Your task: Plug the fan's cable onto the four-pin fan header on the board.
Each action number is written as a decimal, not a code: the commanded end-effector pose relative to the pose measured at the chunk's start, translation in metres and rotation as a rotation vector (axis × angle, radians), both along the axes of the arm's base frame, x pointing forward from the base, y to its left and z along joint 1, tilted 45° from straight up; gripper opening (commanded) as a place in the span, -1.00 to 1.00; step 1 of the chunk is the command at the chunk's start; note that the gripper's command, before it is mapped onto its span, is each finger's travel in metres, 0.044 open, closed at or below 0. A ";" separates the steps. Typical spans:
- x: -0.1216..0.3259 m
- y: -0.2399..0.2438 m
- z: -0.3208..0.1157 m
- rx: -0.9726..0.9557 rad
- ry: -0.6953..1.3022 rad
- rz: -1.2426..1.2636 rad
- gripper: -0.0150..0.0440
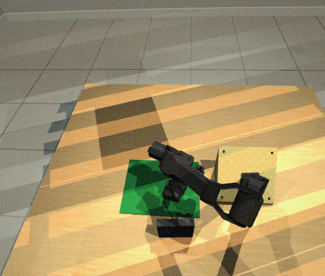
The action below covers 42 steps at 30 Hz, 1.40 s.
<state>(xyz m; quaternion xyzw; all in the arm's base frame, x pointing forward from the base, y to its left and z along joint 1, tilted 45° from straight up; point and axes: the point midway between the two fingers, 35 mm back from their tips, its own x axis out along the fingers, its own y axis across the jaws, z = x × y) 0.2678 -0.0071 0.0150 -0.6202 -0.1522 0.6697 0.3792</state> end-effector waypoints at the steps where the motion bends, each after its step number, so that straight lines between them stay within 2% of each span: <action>1: 0.000 0.001 0.000 0.003 0.001 -0.004 -0.49; 36: 0.001 0.014 -0.014 0.004 0.000 -0.004 -0.49; 42: 0.001 0.012 -0.012 0.003 -0.002 -0.003 0.04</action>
